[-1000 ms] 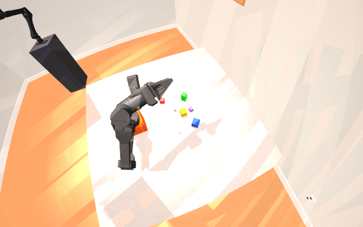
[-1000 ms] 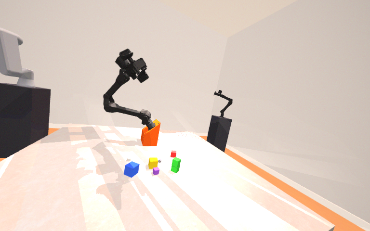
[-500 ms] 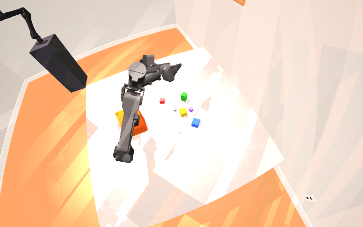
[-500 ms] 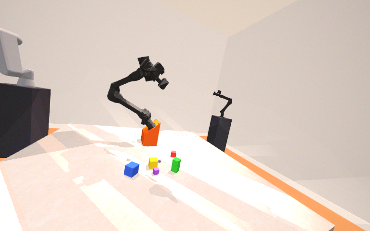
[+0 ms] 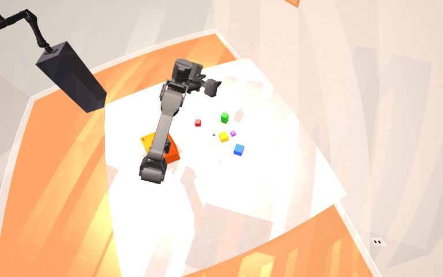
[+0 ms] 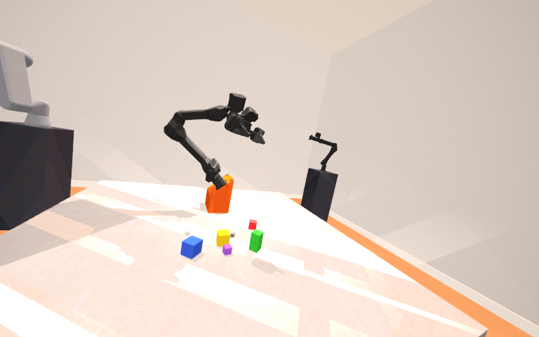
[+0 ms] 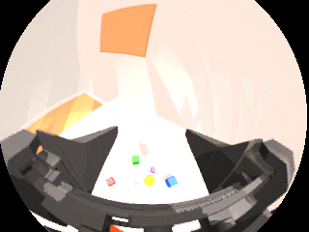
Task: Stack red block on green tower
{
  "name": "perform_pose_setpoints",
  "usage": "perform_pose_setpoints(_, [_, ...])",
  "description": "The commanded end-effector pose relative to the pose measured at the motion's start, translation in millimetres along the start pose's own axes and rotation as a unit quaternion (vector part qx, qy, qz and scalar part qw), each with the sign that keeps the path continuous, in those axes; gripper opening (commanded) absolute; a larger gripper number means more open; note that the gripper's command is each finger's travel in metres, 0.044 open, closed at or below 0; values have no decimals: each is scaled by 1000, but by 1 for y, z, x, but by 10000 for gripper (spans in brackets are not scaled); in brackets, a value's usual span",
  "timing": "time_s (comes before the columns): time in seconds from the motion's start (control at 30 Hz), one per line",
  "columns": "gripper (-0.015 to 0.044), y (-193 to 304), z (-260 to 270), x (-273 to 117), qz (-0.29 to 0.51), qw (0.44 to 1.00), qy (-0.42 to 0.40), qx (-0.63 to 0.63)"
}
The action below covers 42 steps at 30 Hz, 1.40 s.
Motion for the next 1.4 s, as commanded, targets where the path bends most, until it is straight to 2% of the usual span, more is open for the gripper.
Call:
perform_pose_setpoints(0.0, [440,13,19,21,45,998,-16,34])
perform_pose_setpoints(0.27, [440,52,61,62,161,978,-31,131])
perform_pose_setpoints(0.5, [440,96,94,89,268,939,-12,214])
perform_pose_setpoints(0.97, [440,197,143,113,460,807,121,350])
perform_pose_setpoints(1.13, [440,229,153,113,504,754,185,378])
perform_pose_setpoints(1.37, [440,232,151,118,505,752,187,379])
Point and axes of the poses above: the point midway between the two fingers, 35 mm back from their tips, its own x axis out along the fingers, its own z axis across the jaws, y = z × x, the point moved 4 cm from there along -x, back along the fingers, and after that the axes turned 3 degrees about x, right-handed, at the moved point
